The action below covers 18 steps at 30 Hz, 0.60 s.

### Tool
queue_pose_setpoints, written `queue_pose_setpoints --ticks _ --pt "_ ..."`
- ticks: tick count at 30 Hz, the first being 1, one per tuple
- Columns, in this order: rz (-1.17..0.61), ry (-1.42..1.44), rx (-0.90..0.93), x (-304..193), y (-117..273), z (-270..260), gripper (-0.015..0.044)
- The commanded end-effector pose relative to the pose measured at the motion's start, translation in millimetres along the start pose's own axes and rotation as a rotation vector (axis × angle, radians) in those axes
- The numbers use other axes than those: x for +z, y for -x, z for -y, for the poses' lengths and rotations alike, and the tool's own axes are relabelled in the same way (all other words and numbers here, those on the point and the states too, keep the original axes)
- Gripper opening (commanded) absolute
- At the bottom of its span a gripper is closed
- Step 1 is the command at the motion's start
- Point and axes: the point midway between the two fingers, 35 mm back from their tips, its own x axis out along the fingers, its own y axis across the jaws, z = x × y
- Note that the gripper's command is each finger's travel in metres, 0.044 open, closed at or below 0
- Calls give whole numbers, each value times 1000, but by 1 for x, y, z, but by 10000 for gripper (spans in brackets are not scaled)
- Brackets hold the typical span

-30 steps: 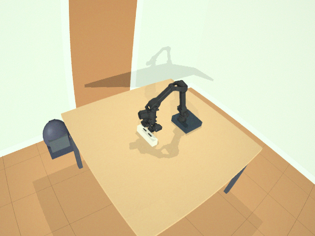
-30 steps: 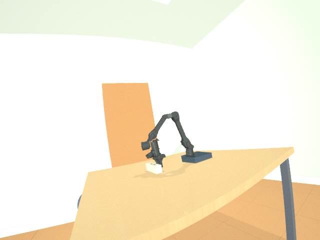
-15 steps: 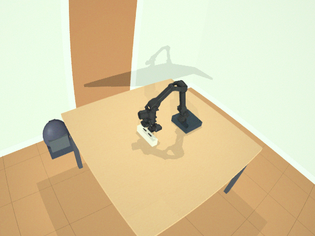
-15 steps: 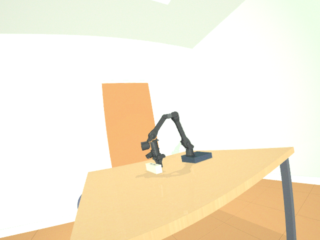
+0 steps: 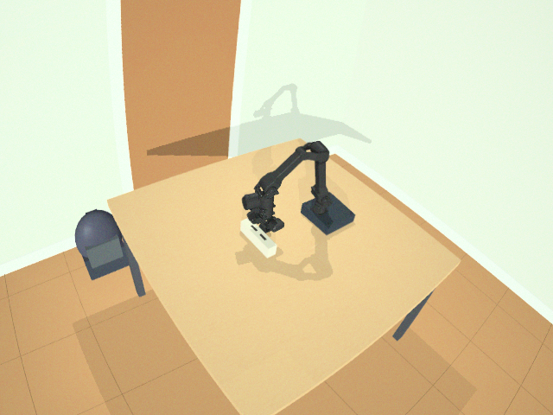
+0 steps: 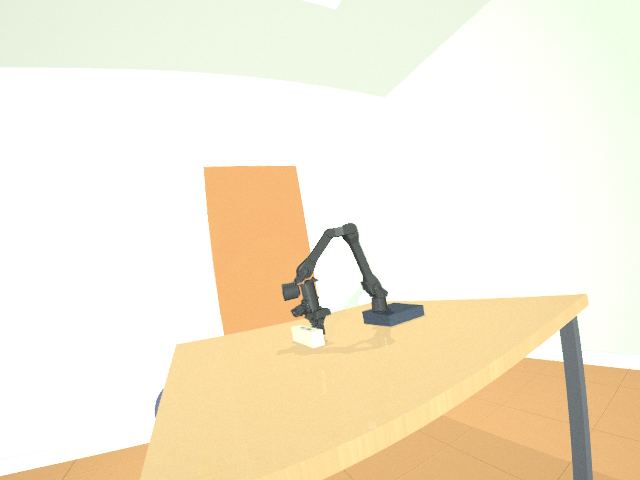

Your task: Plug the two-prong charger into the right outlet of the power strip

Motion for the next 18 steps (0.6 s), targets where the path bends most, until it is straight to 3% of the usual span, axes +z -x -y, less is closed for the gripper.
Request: queue_pose_setpoints --ticks 1,18 --pt "1 -4 5 0 0 -1 0" --pt "1 -4 5 3 0 -1 0"
